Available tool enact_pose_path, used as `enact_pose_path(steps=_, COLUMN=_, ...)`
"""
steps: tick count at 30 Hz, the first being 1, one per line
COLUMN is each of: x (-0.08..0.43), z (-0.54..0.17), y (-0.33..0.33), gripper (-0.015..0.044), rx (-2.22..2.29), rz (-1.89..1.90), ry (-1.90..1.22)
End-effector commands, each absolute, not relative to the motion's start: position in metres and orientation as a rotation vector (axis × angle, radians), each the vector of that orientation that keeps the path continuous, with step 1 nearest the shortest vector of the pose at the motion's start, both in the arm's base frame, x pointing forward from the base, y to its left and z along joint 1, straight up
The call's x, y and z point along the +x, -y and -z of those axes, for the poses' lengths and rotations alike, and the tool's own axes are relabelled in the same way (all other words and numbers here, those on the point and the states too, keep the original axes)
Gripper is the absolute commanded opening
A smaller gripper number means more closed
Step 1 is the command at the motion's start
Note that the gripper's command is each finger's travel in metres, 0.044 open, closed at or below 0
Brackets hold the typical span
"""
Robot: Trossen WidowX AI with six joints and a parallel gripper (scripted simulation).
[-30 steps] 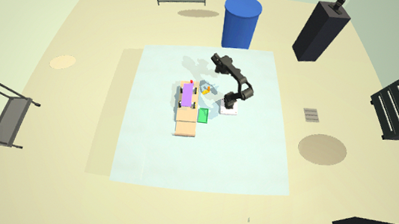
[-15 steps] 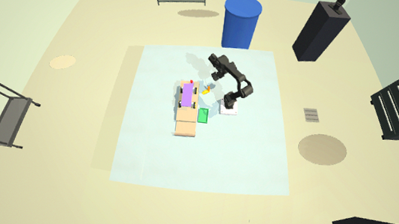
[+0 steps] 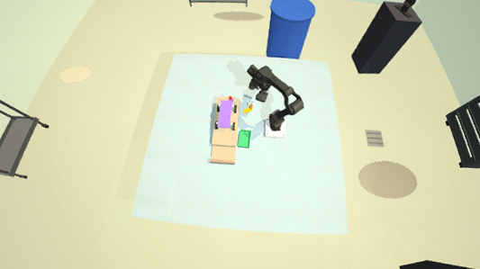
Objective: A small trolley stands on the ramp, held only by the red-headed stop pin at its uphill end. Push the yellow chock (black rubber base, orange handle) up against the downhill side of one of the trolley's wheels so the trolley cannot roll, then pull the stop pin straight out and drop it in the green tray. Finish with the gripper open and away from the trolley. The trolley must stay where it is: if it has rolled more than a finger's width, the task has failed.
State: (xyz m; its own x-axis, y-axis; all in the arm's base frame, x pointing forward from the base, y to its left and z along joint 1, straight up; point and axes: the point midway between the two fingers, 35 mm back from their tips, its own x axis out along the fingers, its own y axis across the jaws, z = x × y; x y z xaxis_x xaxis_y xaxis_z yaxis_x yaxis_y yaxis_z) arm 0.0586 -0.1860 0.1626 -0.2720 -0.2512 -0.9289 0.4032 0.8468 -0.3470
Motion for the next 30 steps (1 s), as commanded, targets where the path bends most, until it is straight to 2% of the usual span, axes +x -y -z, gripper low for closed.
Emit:
enact_pose_path(steps=1, x=0.073, z=-0.158, y=0.184, gripper=0.0190, rx=-0.076, rz=0.325, ry=-1.770)
enact_pose_path(steps=15, x=0.102, z=-0.147, y=0.177, gripper=0.0190, rx=-0.576, rz=-0.390, ry=-1.693)
enact_pose_path(steps=30, x=0.133, z=-0.138, y=0.167, gripper=0.0190, rx=-1.133, rz=-1.080, ry=-1.360)
